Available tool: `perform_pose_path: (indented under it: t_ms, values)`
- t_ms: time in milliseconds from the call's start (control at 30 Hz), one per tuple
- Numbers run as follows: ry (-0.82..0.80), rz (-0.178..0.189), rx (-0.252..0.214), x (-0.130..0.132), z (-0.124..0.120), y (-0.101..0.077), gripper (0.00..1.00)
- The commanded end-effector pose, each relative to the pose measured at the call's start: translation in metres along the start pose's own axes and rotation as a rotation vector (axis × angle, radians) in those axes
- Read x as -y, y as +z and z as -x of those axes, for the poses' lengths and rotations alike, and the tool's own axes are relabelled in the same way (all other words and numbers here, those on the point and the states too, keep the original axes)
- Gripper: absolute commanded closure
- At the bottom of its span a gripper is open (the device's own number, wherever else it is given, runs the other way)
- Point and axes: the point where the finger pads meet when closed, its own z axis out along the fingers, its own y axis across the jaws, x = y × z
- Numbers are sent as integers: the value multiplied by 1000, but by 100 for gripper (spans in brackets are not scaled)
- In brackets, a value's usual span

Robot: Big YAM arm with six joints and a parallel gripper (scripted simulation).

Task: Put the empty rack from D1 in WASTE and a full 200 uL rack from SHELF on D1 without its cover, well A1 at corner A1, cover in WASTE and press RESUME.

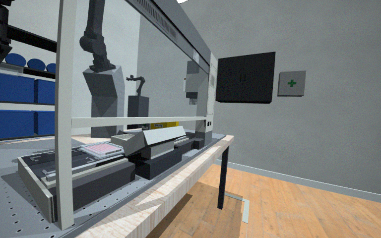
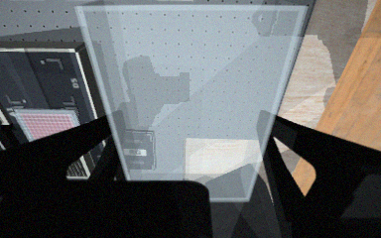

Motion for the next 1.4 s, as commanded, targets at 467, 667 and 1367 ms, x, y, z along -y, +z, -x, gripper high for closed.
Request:
perform_pose_path:
  t_ms: [467,667,1367]
  values:
    - [15,17,20,-84,12,-7,100]
    - [17,14,11,-115,15,-1,100]
    - [-112,7,13,-138,13,-3,100]
